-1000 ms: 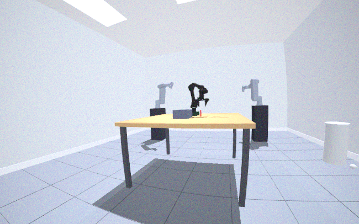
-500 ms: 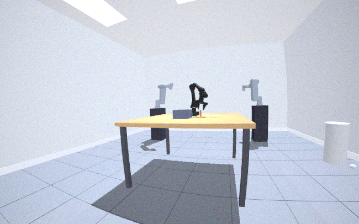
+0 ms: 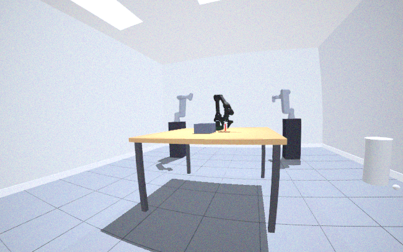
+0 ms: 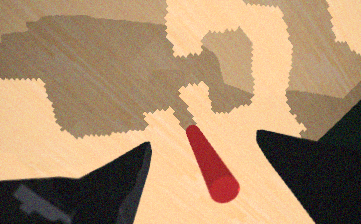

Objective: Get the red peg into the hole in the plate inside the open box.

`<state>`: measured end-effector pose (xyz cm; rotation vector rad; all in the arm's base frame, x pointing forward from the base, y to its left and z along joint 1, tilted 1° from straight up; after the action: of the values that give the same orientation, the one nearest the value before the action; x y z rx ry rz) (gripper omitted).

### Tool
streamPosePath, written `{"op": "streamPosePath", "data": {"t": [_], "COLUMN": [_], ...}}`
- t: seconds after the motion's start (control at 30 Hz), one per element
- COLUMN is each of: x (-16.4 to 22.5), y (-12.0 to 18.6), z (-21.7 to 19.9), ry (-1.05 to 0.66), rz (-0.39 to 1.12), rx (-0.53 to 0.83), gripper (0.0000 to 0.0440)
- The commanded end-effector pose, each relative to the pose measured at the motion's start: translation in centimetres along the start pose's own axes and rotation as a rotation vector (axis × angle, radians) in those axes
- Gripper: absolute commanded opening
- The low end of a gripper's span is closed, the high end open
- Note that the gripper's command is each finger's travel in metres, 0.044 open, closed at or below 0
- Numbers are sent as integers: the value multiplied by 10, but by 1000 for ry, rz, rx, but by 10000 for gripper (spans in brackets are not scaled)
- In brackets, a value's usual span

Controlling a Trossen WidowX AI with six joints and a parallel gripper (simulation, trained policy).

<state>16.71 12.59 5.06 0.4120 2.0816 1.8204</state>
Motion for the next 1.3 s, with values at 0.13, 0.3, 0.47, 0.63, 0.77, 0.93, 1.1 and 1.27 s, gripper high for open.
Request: {"op": "streamPosePath", "data": {"t": [0.13,0.3,0.47,0.63,0.77,0.93,1.1,1.27], "x": [2,2,0,-11,-20,-32,-47,-64], "y": [-22,-28,-27,-9,8,32,57,76], "z": [-5,-7,-9,-8,-10,-12,-15,-21], "ry": [-14,-17,-11,-2,1,-11,-45,-103], "rz": [14,28,24,-25,-58,-99,-142,-179], "rx": [53,87,122,120,119,111,97,93], "gripper": [229,98,0,0,0,0,0,0]}}
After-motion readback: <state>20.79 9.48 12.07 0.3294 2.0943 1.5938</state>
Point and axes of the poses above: the point midway between the two fingers, 35 mm back from their tips, its own y axis back along the fingers, its own z axis across the jaws, x = y × z, the point moved 3 cm from there along y, back along the fingers, and after that the axes turned 13 degrees about y, right-handed, at the moved point
